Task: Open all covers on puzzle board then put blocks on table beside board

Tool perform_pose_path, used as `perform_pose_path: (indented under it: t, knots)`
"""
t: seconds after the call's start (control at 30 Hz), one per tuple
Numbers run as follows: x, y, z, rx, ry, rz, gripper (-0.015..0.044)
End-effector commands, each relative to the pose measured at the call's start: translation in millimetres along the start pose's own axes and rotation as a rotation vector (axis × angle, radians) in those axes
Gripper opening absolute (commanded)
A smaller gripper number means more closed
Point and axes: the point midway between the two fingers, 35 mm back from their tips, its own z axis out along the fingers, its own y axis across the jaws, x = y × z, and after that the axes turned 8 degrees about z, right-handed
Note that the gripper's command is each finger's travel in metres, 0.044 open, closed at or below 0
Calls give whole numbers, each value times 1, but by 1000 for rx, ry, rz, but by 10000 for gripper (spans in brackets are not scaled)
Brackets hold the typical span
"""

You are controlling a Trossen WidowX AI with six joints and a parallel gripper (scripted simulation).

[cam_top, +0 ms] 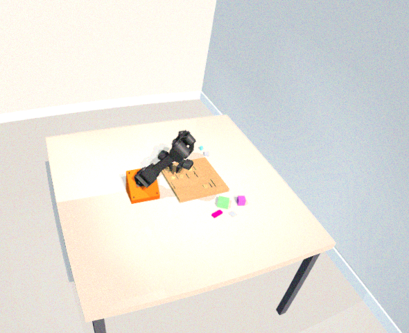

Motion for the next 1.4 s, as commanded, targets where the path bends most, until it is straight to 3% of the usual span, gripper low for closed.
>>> perform_pose_path:
  t: [0.0, 1.37]
  knots:
    - [2, 0, 4, 4, 7, 44, 144]
    - [2, 0, 6, 6, 6, 660, 144]
